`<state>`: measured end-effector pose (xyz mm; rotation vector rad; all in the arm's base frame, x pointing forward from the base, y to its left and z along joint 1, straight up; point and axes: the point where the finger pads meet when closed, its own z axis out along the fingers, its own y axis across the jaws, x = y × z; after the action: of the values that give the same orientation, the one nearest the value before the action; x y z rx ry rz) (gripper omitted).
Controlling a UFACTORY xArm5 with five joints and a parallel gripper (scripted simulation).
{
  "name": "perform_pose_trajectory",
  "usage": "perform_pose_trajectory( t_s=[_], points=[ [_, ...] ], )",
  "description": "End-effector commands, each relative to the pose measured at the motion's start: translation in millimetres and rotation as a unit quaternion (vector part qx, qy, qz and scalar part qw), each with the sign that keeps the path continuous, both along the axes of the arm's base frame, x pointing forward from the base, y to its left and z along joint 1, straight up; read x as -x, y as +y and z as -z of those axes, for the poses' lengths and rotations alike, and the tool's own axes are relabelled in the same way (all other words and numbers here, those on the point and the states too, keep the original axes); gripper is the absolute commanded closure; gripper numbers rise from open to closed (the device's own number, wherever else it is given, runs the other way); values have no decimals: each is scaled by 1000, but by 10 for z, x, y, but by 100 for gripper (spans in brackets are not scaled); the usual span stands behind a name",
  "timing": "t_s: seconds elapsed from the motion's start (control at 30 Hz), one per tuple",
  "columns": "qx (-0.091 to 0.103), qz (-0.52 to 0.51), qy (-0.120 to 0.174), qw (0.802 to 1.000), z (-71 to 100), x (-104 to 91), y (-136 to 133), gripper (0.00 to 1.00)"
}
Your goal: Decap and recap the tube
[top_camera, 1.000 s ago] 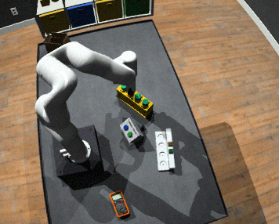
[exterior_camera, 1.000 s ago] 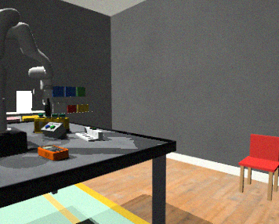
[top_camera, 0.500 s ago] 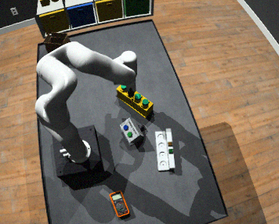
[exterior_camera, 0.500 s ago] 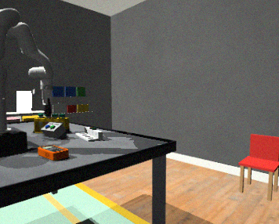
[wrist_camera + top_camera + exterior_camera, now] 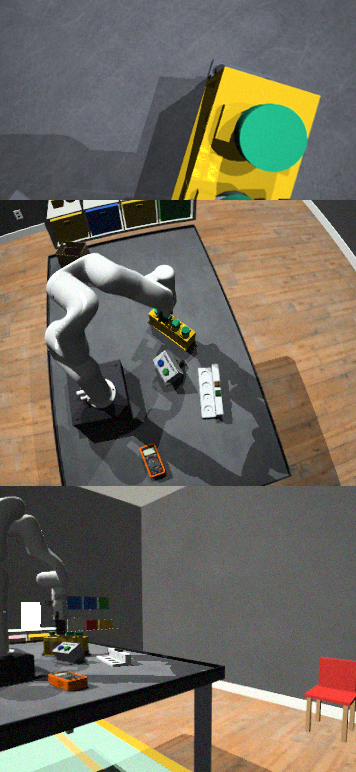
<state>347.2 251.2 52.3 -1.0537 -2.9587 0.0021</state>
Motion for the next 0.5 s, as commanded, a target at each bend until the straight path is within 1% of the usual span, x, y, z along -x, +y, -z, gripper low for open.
perform_pose_trajectory(
  t_s=[0.0,0.07,0.1,0.13,0.23,0.33,0.47],
  points=[
    [0,139,-3,990,-11,-10,8,54],
    [0,139,-3,990,-11,-10,8,54],
    [0,190,-3,982,-11,-10,8,54],
    [0,220,-3,975,-11,-10,8,54],
    [0,275,-3,961,-11,-10,8,54],
    [0,339,-3,941,-11,-10,8,54],
    [0,420,-3,907,-11,-10,8,54]
  ],
)
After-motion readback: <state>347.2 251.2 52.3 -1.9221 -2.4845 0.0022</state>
